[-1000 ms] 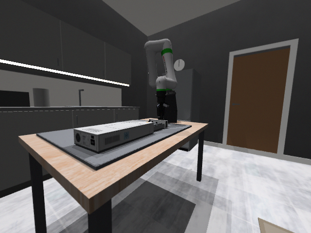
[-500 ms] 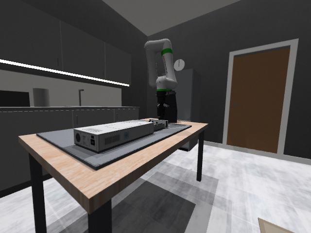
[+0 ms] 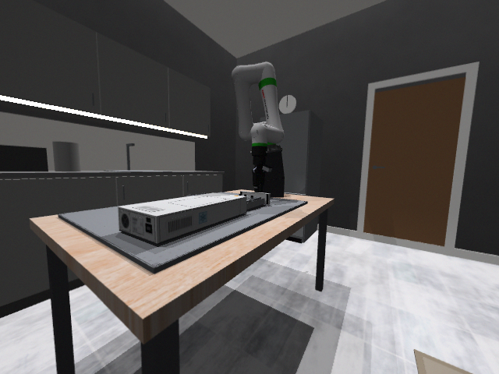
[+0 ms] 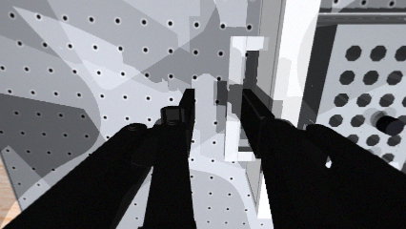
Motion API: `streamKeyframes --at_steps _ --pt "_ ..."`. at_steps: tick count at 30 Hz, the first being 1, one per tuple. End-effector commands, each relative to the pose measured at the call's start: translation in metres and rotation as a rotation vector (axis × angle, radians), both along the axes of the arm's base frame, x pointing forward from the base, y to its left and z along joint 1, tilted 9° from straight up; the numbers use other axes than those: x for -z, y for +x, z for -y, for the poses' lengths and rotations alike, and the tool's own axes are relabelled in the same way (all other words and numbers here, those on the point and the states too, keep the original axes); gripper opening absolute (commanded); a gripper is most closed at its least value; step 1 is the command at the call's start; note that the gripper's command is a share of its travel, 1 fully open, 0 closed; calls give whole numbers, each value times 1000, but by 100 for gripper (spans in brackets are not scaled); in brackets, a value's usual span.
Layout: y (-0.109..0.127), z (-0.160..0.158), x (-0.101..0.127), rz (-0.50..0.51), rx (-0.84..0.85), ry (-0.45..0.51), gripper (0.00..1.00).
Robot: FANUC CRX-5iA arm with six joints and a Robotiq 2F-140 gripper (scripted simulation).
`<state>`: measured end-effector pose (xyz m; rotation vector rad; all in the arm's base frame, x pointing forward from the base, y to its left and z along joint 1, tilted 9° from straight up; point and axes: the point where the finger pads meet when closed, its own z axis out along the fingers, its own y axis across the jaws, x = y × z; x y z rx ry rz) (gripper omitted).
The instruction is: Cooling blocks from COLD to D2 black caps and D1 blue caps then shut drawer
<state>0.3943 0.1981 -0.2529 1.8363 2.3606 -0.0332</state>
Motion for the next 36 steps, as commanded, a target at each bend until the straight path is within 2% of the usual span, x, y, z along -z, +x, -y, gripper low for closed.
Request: streamKeyframes --at_steps 1,36 --pt "0 0 0 1 0 1 34" --pt "-4 1 0 1 0 1 34"
